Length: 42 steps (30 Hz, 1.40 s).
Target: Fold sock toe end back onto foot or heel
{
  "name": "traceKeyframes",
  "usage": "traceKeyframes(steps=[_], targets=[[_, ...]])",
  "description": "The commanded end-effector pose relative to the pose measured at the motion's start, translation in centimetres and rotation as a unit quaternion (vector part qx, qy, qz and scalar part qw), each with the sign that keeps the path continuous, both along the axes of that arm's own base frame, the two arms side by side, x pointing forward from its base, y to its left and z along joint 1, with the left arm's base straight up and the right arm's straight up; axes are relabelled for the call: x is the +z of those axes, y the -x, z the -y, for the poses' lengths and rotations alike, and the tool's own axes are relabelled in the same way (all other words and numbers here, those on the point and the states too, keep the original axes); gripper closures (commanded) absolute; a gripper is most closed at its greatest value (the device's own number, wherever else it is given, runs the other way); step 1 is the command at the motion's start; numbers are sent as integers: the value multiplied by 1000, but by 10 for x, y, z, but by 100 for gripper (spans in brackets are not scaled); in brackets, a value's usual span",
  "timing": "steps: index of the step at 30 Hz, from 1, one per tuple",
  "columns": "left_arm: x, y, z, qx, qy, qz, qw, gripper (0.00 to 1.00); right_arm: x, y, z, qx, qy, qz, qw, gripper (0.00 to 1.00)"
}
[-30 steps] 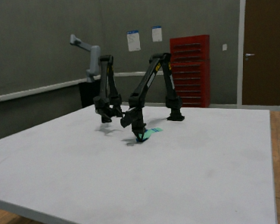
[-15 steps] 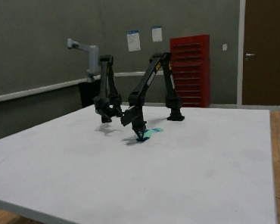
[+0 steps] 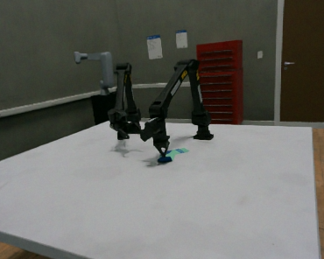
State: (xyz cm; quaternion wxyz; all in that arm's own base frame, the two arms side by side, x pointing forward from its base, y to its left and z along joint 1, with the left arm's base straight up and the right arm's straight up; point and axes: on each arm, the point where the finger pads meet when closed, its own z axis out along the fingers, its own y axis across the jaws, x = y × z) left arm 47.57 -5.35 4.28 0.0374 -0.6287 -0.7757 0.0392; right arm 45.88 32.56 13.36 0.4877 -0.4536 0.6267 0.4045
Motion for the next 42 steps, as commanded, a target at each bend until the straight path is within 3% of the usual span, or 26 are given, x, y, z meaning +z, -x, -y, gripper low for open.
traceKeyframes(steps=[1,7,11,16,18,24,31,35,42], targets=[[23,-3,8,0,5,27,1000,99,43,-8,-3,7,-8,50,999,0],[17,-3,7,-5,5,25,1000,99,76,-3,-1,12,-9,63,998,0],[24,-3,8,2,5,40,999,99,72,-4,-2,11,-8,50,999,0],[32,7,11,5,-4,114,993,99,72,-4,-2,11,-8,51,999,0],[32,7,11,5,-4,114,993,99,72,-4,-2,11,-8,51,999,0],[42,27,12,2,-23,213,977,99,72,-5,-2,11,-9,53,999,0],[46,44,12,1,-39,279,959,99,72,-5,-2,11,-9,53,999,0],[42,48,12,1,-42,283,958,99,63,5,1,14,-5,56,998,0],[31,64,15,3,-42,286,957,99,46,65,18,44,-4,60,997,0]])
